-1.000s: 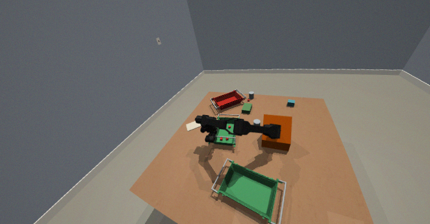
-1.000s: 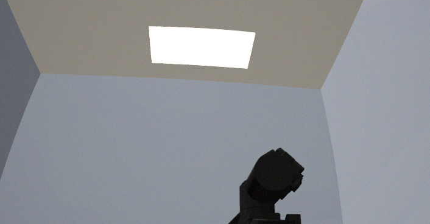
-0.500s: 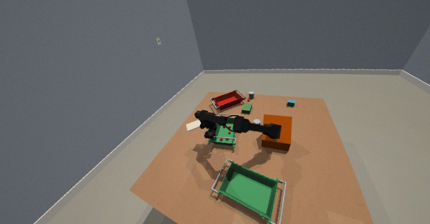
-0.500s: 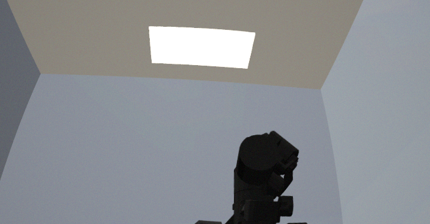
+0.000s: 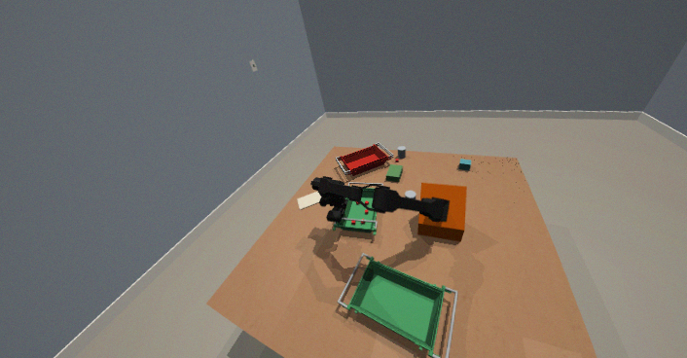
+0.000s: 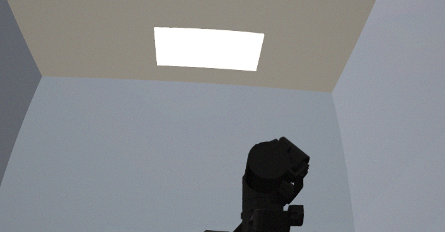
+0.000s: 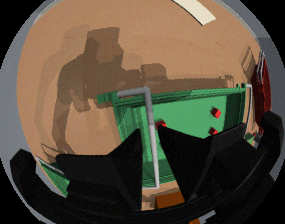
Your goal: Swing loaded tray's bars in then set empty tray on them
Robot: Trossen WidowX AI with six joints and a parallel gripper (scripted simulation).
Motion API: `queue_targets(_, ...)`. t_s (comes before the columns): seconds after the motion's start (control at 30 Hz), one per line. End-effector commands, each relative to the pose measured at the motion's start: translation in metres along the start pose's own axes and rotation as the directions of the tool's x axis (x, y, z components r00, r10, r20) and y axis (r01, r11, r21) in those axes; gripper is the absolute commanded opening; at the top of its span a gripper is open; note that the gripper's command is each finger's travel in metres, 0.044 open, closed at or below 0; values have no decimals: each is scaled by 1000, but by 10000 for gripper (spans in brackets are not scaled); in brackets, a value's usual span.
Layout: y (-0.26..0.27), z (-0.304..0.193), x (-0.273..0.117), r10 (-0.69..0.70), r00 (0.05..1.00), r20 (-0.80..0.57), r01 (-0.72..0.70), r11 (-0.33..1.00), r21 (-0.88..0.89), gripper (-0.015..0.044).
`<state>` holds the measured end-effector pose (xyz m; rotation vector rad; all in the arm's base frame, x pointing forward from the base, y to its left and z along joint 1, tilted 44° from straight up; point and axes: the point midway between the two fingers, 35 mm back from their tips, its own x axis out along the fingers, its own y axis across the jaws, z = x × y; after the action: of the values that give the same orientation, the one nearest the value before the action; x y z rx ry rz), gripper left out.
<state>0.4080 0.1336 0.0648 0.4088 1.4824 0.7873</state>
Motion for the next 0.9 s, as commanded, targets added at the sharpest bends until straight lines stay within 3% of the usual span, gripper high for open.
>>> queue_targets(0.0, -1, 0, 1, 0, 1000, -1, 0, 1000, 4, 83)
queue_targets(0.37, -1, 0, -1, 0, 1000, -1, 0, 1000, 4, 83)
queue_targets(0.67, -1, 1, -83, -4, 1000, -1, 4, 1000, 1, 83)
queue_targets(0.7, -2, 3, -60, 0, 1000, 0, 0, 1000, 2, 83)
queue_targets(0.87, -86, 4, -49, -16, 1000, 2, 16, 1000, 0, 83)
